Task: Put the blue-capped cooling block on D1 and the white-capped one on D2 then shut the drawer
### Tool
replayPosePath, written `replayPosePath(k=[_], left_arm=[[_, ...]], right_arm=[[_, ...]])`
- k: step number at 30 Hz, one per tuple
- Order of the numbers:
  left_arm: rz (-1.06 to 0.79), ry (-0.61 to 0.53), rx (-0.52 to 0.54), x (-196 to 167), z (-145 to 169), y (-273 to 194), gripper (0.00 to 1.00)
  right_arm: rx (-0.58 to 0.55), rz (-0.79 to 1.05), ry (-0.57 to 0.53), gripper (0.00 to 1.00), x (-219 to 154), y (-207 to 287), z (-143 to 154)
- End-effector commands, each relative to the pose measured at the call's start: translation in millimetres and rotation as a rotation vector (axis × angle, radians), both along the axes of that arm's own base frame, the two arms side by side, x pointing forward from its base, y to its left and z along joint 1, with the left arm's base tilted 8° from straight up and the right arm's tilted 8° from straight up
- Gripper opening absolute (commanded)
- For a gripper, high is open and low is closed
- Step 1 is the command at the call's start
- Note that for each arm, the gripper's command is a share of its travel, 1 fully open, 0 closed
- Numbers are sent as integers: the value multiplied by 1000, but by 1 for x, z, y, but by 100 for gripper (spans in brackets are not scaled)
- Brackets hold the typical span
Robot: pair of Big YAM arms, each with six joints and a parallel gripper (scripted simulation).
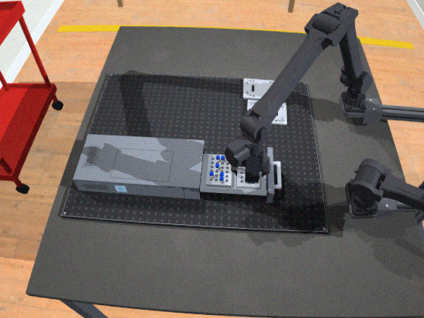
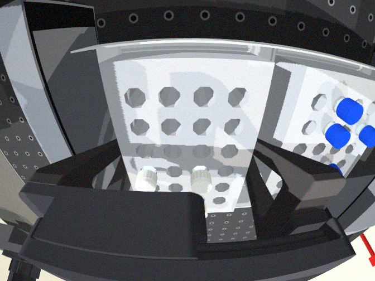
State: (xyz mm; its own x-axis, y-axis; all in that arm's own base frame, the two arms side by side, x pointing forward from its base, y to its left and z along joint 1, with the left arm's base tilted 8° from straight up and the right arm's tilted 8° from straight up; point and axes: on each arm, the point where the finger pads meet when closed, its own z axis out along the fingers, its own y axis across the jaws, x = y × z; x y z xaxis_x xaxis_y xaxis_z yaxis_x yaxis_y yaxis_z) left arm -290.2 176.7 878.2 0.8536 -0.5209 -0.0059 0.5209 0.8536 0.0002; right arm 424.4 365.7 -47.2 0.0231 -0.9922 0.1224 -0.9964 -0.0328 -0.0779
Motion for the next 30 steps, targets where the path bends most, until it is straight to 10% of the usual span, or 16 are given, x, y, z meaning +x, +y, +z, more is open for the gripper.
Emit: replayPosePath(k=[1,30], left_arm=[[8,29,19,18,8,-14,0],[8,29,19,18,8,-14,0]], right_arm=[[40,3,-42,0,13,11,31],[58,1,-60,0,16,26,51]])
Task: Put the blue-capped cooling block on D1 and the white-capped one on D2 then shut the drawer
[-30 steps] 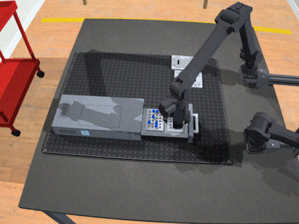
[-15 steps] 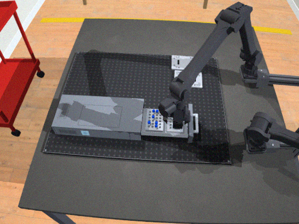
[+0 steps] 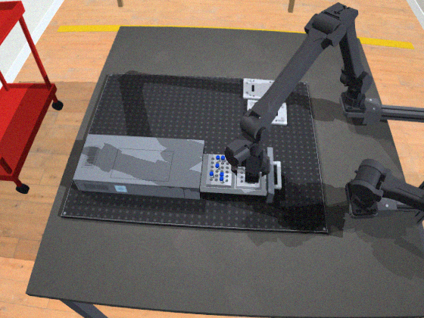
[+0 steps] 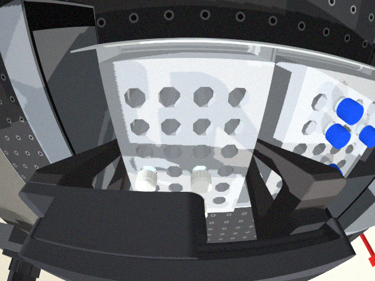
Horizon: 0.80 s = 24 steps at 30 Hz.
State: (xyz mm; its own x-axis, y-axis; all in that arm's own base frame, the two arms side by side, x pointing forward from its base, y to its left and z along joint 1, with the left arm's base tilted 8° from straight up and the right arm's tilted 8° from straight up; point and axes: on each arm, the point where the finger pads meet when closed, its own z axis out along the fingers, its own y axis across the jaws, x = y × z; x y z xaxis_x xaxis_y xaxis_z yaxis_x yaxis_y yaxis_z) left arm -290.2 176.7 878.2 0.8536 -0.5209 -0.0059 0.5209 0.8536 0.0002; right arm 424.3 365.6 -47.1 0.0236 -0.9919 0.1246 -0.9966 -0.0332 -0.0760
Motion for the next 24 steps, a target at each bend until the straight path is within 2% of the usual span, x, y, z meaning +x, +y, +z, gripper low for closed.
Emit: replayPosePath(k=[1,24], left_arm=[[8,29,19,18,8,-14,0],[8,29,19,18,8,-14,0]], right_arm=[[61,1,-62,0,16,27,51],[60,-1,-61,0,14,29,55]])
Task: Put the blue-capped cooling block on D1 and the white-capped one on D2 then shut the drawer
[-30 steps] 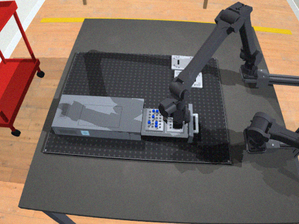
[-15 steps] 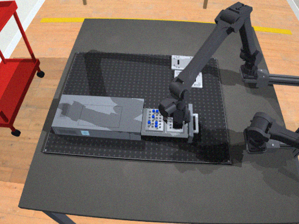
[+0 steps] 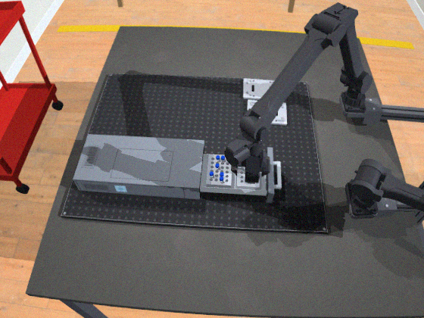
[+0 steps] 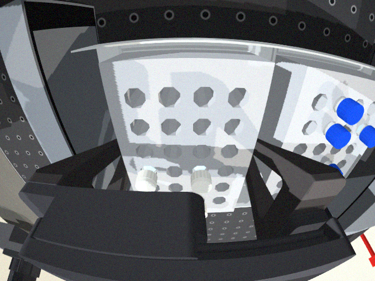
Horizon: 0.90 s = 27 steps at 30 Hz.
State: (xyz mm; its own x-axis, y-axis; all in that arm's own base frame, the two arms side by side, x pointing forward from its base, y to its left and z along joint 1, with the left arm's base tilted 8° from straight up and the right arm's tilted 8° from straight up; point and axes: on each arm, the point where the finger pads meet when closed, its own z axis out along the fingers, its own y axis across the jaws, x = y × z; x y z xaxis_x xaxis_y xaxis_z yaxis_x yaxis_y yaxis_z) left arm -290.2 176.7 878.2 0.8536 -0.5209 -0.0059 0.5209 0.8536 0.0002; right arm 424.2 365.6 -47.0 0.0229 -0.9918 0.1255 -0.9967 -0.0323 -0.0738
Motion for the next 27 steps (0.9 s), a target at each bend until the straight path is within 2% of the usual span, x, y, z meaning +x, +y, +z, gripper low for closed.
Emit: replayPosePath(k=[1,27], left_arm=[[8,29,19,18,8,-14,0],[8,29,19,18,8,-14,0]], right_arm=[[61,0,-63,0,14,29,55],[60,0,-61,0,13,30,60]])
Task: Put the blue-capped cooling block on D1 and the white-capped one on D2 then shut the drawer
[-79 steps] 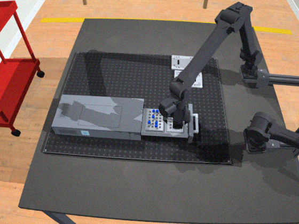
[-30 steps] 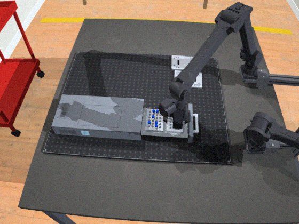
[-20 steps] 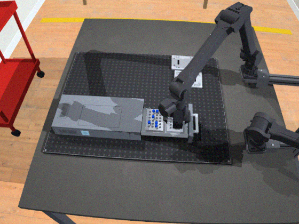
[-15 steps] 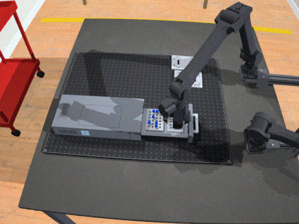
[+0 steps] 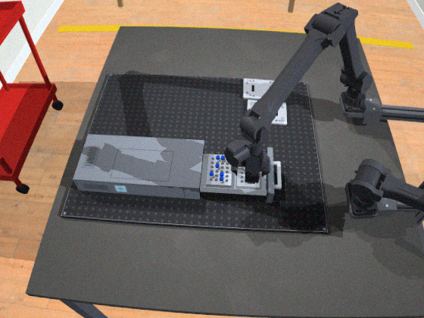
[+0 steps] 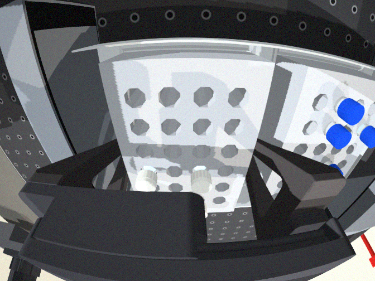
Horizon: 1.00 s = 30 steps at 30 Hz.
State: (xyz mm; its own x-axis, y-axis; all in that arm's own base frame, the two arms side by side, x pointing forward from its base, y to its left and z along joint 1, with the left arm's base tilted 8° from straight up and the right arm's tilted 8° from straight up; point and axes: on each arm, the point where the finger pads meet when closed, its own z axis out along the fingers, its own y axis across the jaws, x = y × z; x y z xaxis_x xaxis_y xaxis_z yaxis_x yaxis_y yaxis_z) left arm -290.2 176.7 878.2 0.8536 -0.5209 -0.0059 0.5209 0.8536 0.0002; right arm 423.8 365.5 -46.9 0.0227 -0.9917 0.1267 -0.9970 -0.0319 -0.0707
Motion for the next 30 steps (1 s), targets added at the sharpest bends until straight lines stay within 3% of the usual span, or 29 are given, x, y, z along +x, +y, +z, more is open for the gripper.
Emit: replayPosePath(k=[1,30], left_arm=[[8,29,19,18,8,-14,0],[8,29,19,18,8,-14,0]], right_arm=[[61,1,-64,0,14,30,60],[61,1,-63,0,13,30,64]])
